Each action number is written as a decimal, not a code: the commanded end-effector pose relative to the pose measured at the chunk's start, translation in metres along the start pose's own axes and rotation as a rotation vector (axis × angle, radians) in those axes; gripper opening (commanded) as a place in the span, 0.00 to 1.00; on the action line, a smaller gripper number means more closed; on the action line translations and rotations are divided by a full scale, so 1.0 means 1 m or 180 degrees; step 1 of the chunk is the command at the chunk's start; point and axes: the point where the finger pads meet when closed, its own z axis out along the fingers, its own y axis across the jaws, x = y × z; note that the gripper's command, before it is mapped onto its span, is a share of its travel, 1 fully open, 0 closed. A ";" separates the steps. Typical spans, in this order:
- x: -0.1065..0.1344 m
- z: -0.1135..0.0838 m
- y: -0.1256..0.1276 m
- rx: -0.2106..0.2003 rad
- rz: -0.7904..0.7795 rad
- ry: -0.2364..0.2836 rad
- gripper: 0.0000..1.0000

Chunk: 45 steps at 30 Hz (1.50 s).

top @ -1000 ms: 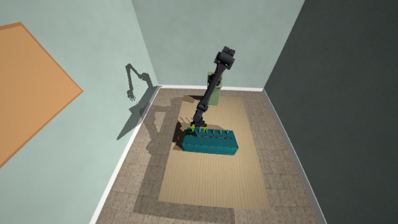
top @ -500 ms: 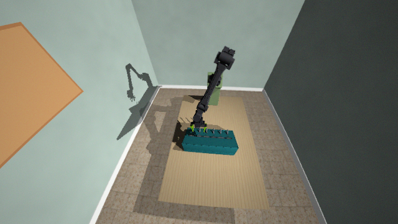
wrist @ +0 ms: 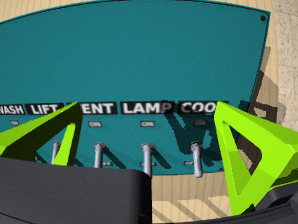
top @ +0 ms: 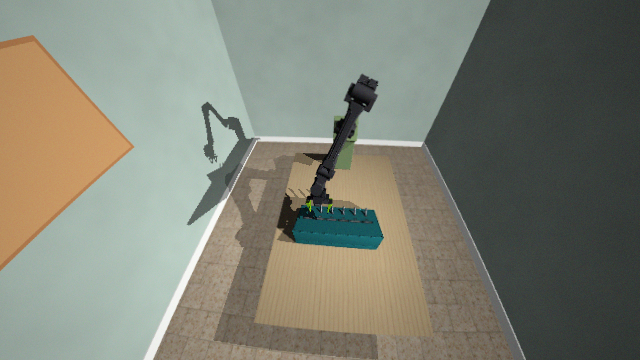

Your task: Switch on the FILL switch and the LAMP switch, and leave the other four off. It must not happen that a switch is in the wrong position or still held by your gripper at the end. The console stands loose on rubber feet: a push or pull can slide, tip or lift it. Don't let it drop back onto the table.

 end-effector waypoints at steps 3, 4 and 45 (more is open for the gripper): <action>-0.019 -0.002 0.000 -0.0005 -0.0099 -0.0116 1.00; -0.019 -0.002 0.000 -0.0005 -0.0099 -0.0116 1.00; -0.012 -0.002 -0.081 0.0044 -0.0072 -0.0055 1.00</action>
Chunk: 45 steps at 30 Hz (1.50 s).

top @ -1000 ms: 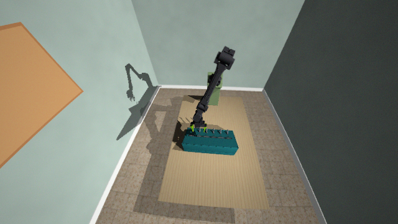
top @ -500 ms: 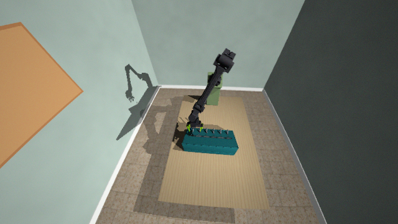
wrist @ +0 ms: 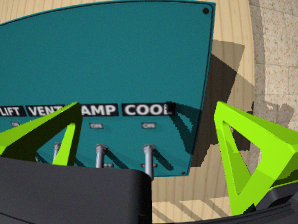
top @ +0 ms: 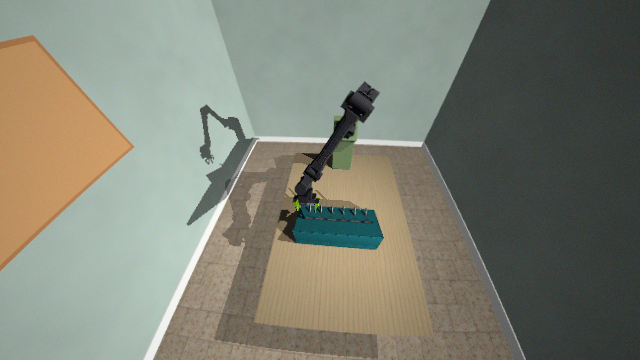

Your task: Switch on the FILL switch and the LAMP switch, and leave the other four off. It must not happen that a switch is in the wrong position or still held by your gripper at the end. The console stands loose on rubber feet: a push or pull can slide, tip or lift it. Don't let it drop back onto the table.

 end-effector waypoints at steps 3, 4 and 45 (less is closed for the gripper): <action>-0.015 -0.003 0.002 -0.0022 -0.0117 -0.0079 1.00; -0.015 -0.003 0.003 -0.0023 -0.0121 -0.0085 1.00; -0.015 -0.005 -0.002 0.0009 -0.0115 -0.0084 1.00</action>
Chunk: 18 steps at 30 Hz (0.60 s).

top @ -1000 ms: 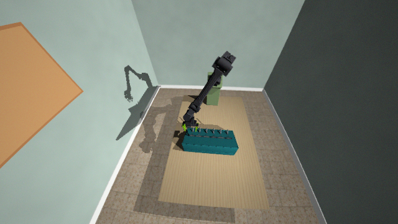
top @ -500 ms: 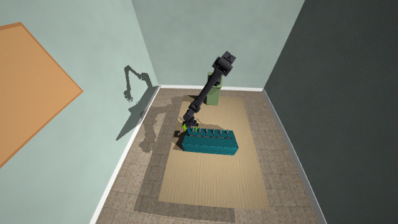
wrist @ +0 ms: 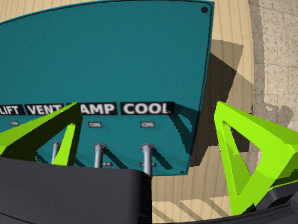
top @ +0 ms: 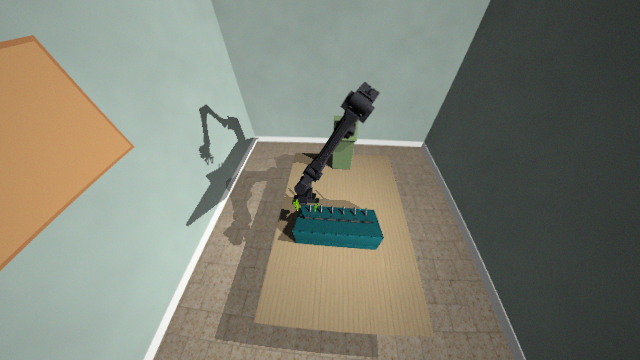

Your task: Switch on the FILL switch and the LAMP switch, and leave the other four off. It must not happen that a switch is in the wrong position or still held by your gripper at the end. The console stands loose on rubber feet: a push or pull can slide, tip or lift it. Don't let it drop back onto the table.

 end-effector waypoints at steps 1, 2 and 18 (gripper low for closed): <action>-0.016 -0.004 -0.001 0.0008 -0.0106 -0.0091 1.00; -0.016 -0.004 -0.001 0.0008 -0.0106 -0.0091 1.00; -0.010 -0.033 -0.004 0.0046 -0.0076 -0.0056 0.00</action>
